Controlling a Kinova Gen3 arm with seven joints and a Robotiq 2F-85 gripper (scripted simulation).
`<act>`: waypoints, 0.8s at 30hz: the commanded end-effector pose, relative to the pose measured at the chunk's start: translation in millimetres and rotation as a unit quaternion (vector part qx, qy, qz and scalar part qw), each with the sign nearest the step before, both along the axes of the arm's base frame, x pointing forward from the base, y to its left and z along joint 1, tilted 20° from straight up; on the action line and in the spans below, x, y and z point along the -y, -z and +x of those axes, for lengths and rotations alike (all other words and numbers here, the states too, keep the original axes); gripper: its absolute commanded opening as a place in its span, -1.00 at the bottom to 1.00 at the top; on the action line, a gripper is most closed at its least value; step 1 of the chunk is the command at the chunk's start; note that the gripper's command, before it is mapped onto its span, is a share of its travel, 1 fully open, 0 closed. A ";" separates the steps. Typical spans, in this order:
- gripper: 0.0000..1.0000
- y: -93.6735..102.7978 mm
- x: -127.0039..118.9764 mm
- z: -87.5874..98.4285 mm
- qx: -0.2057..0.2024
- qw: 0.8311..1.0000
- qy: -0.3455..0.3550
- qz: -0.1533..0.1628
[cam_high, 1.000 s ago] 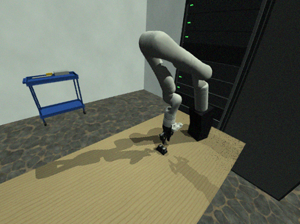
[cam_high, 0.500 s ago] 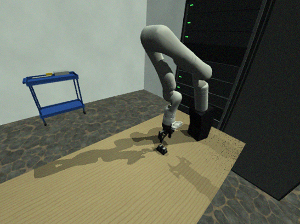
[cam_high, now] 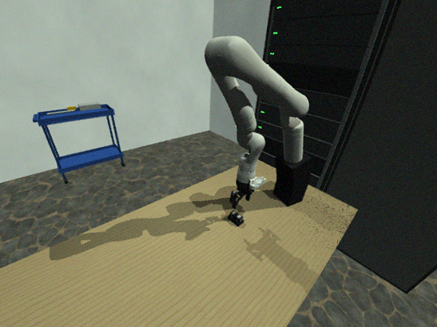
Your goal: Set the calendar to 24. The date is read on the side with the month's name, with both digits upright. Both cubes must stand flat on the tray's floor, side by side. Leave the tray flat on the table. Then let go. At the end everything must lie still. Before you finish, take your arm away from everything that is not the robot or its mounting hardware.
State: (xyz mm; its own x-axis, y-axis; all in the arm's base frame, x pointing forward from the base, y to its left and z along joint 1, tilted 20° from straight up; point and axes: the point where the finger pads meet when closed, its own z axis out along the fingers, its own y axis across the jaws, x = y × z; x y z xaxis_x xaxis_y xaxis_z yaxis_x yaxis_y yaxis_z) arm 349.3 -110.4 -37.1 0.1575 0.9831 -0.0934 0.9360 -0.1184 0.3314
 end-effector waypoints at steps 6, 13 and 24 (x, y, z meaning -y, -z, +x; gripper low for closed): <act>1.00 -11.6 -1.3 -8.4 -0.005 1.000 0.003 -0.001; 1.00 -44.2 -6.3 -19.2 -0.005 1.000 0.002 -0.002; 1.00 -65.6 -9.2 -24.8 -0.004 1.000 0.005 0.000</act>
State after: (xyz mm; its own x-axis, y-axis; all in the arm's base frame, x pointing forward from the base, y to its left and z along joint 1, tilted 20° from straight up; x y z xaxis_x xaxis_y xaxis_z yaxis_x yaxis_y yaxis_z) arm 325.3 -101.0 22.2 0.1608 0.9826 -0.0934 0.9389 -0.1231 0.3214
